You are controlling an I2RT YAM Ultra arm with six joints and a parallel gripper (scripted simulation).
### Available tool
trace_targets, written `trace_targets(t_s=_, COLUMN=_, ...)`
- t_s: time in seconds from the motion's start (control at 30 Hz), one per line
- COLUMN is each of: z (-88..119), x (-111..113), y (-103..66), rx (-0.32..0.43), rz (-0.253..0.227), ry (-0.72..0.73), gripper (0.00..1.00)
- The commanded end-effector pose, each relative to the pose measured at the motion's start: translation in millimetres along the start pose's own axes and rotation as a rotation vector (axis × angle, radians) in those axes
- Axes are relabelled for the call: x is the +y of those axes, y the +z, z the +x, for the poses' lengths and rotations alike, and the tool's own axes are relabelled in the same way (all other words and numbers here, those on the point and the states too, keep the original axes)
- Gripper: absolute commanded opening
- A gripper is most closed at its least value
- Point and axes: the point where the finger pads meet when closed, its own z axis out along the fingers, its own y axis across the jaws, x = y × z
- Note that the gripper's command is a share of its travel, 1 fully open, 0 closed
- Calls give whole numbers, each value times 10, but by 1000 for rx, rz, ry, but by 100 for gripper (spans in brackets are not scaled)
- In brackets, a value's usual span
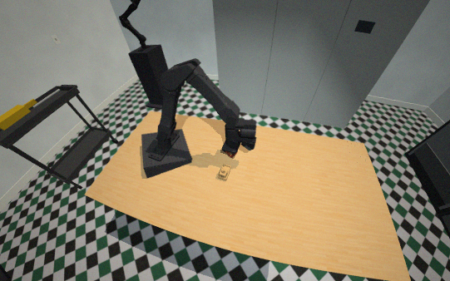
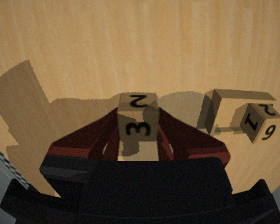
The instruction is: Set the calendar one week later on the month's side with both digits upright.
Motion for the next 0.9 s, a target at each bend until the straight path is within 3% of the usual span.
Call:
trace_targets(t_s=0.0, z=-23, x=7, y=-24, rx=-10, rz=-2, ry=-1, gripper=26)
trace_targets(t_s=0.53, z=-23, x=7, y=-24, rx=-10, rz=-2, ry=-1, gripper=26)
trace_targets(t_s=0.67, z=-23, x=7, y=-24, rx=-10, rz=-2, ry=-1, gripper=33)
trace_targets(t_s=0.87, z=-23, x=7, y=-24, rx=-10, rz=-2, ry=-1, gripper=37)
